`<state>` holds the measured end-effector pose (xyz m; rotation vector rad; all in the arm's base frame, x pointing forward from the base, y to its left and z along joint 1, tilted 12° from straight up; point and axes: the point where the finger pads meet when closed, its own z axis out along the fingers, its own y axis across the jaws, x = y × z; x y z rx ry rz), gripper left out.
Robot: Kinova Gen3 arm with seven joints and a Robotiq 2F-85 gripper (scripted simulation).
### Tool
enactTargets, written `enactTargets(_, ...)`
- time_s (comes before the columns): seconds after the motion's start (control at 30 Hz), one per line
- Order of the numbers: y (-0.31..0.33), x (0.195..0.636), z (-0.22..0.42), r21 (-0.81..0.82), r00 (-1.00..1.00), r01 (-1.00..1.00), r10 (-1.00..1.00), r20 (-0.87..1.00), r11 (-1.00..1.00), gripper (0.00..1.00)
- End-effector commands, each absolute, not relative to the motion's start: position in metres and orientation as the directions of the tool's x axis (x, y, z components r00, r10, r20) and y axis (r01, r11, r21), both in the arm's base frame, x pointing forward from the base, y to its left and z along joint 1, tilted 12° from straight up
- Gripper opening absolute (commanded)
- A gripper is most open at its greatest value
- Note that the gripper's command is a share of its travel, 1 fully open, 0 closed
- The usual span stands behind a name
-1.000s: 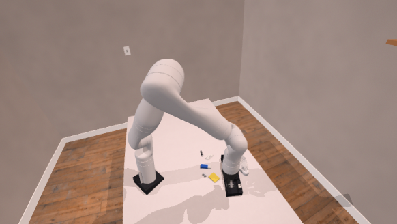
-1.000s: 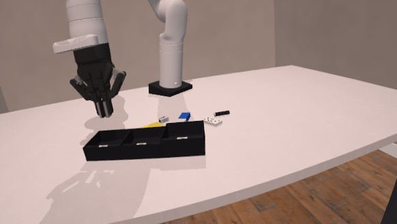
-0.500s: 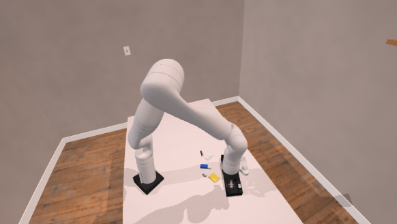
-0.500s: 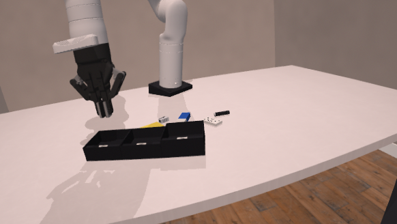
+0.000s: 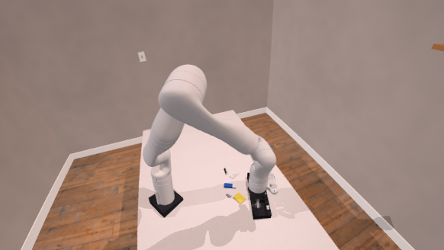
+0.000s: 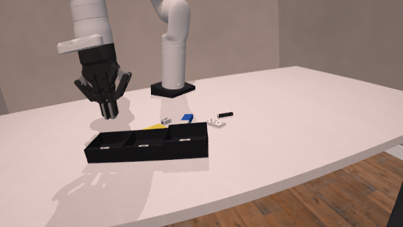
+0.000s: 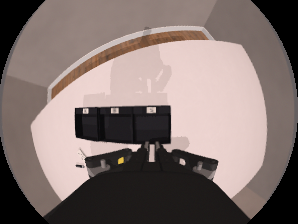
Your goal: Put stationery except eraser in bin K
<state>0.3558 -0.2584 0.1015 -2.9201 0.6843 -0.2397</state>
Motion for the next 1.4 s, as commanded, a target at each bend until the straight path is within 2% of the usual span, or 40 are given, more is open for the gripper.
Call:
enactTargets(0.0, -0.244, 0.363, 0.105, -0.16, 0.891, -0.415, -0.436, 0.127, -0.896, 0.09)
enactTargets(0.47, -0.191, 0.387, 0.115, -0.161, 0.891, -0.415, -0.436, 0.127, -0.896, 0.09)
enactTargets(1.37, -0.191, 0.387, 0.115, -0.161, 0.891, -0.415, -0.436, 0.127, -0.896, 0.09)
